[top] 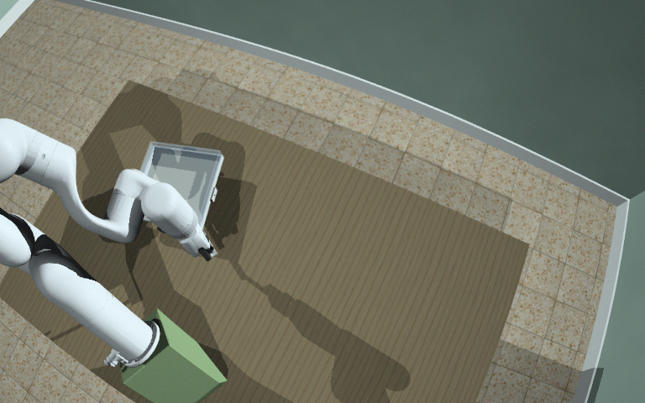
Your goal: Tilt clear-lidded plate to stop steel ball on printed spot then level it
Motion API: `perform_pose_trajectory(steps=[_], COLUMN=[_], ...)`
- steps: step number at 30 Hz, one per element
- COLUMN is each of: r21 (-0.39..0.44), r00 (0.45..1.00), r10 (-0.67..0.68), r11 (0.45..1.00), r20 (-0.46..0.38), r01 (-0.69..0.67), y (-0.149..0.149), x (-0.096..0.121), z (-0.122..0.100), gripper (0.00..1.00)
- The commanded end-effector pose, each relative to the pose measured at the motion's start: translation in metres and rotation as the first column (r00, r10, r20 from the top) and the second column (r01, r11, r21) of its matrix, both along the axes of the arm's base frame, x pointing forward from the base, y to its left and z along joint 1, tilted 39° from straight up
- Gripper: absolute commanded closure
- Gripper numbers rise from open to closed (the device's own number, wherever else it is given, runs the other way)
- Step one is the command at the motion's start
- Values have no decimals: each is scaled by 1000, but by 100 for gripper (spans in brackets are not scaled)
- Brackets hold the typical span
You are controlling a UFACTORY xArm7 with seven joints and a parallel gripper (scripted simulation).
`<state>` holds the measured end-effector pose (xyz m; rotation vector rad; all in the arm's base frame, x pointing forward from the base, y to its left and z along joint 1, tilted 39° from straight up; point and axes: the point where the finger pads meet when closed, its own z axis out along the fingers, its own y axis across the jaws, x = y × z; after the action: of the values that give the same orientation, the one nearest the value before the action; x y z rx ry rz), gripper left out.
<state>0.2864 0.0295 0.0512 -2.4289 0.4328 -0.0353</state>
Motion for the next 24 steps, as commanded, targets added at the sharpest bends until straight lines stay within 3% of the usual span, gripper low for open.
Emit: perform_pose_trajectory(steps=[1,24], r21=[-1,-1], r00=[1000,1000], r10=[-5,-5], r11=[1000,1000], r20=[5,5], r01=[5,5], y=[-2,-1], x=[3,0], z=[0,1], gripper=[100,100])
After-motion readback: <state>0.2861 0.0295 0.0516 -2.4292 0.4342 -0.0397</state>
